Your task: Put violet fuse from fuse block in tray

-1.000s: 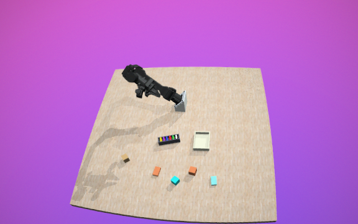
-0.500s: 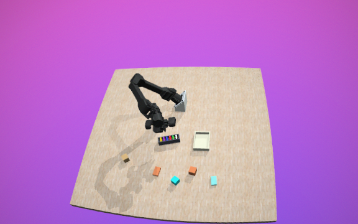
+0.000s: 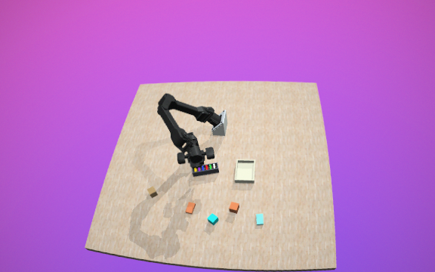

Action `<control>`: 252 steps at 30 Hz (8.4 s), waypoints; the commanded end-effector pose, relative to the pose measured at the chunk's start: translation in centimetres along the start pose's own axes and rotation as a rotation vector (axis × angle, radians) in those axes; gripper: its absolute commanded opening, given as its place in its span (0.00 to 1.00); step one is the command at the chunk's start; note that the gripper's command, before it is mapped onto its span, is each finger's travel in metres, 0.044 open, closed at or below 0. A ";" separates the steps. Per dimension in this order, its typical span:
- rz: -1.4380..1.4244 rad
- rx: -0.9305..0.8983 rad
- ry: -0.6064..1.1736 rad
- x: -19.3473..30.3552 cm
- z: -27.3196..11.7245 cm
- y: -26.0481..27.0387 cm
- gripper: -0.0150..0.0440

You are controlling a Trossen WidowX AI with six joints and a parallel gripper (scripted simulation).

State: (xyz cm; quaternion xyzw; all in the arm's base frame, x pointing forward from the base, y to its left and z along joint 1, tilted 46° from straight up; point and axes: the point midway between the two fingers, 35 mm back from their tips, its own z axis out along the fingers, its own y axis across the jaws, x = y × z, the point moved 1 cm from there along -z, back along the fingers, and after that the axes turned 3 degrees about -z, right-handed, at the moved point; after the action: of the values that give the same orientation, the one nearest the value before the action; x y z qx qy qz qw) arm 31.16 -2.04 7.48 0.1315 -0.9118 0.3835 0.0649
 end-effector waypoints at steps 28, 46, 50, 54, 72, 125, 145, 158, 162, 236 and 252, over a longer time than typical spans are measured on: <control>-0.006 0.005 0.001 -0.1 2.8 -0.1 0.38; -0.006 0.006 0.001 -0.1 3.8 -0.1 0.38; 0.000 0.002 0.001 -0.1 3.7 -0.2 0.33; 0.000 0.002 0.001 -0.1 3.7 -0.2 0.29; -0.001 0.002 0.001 -0.2 3.1 -0.2 0.25; -0.005 0.003 0.001 -0.2 0.5 -0.1 0.25; -0.006 0.003 0.001 -0.1 -0.9 -0.1 0.25; -0.007 0.002 0.000 -0.4 -2.4 0.2 0.25; -0.008 -0.005 -0.005 -1.6 -2.7 2.1 0.25; 0.002 -0.011 -0.003 -6.4 1.1 23.5 0.57; -0.004 -0.009 -0.006 -6.4 -2.6 23.6 0.81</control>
State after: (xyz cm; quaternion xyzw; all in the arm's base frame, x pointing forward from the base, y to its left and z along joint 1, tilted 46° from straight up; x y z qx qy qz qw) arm 30.39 16.72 -8.46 0.1378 -0.9123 0.3803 0.0639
